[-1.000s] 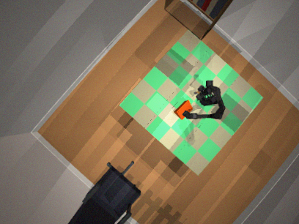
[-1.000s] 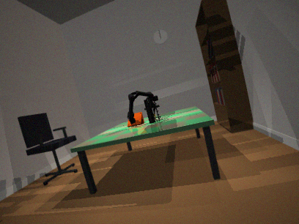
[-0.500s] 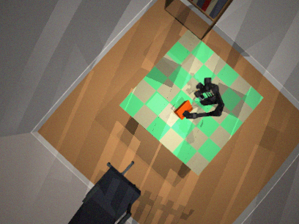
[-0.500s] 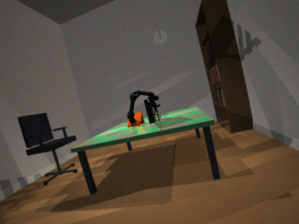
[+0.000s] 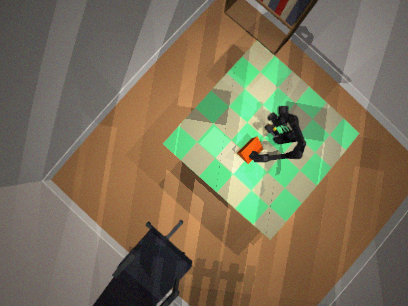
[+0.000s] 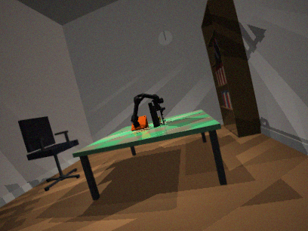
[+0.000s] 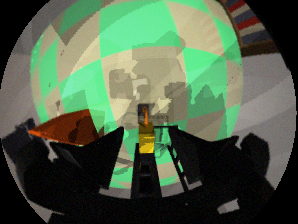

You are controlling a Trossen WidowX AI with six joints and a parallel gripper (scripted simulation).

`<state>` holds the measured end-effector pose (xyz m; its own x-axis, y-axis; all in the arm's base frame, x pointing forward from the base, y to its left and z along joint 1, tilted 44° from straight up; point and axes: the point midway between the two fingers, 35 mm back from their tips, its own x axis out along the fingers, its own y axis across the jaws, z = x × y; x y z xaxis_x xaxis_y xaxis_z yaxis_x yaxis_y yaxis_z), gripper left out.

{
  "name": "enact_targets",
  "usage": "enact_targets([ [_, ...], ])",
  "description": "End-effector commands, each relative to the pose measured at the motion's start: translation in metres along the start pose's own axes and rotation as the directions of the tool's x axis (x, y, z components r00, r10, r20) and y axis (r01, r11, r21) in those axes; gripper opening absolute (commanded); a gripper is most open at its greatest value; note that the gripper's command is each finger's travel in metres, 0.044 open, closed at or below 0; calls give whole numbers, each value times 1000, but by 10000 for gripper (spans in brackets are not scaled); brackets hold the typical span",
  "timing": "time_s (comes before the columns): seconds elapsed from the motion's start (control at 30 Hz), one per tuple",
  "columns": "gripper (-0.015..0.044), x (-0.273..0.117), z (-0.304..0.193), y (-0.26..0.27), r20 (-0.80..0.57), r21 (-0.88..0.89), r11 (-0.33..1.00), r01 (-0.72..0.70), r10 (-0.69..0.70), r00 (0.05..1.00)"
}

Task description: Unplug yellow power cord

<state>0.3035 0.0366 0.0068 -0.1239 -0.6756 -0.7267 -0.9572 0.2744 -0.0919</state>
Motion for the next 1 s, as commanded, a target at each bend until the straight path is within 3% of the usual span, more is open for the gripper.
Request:
enact_targets([
  [0.0,420,-2,11,-1,-2,-6,1000,1,-1,1000],
  [0.2,440,-11,59,1,0,-5,1000,1,-1,1000],
  [0.97,440,-11,59,1,0,-5,1000,1,-1,1000],
])
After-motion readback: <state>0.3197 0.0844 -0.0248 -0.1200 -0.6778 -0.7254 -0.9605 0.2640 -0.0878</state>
